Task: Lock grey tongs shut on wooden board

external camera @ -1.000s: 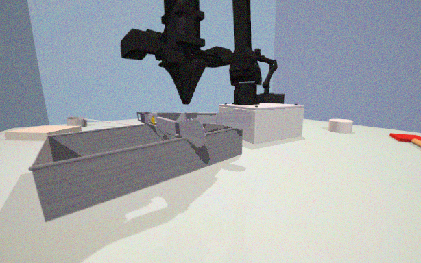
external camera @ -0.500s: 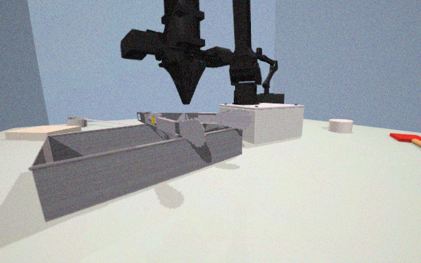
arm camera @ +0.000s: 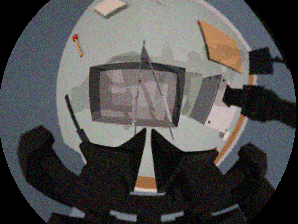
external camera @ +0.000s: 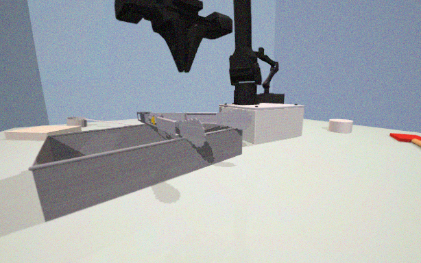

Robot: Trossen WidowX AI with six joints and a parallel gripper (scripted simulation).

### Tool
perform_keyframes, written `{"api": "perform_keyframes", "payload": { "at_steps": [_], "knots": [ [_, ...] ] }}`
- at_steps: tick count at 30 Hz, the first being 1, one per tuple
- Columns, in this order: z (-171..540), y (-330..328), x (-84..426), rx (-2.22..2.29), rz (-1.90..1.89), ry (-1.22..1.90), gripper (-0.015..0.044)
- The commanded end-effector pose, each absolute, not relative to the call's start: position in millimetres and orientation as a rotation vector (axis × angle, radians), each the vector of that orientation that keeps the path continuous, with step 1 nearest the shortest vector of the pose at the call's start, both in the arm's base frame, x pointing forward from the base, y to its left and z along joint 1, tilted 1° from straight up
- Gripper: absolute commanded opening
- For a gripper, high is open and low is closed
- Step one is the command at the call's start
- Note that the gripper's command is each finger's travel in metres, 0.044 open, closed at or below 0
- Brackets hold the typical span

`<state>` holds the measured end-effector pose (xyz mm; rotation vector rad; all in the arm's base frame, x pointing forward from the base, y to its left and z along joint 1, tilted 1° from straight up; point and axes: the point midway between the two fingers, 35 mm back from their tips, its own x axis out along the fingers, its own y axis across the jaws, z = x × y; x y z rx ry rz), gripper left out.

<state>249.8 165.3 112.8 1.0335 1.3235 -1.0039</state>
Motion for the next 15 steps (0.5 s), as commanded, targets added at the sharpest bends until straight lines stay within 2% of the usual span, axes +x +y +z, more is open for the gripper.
{"api": "perform_keyframes", "payload": {
  "at_steps": [1, 12, 15],
  "knots": [
    [155, 163, 246, 1.051, -0.99, 1.319, 0.0139],
    [146, 165, 250, 1.061, -0.973, 1.311, 0.0427],
    [139, 160, 252, 1.042, -0.968, 1.319, 0.044]
  ]
}}
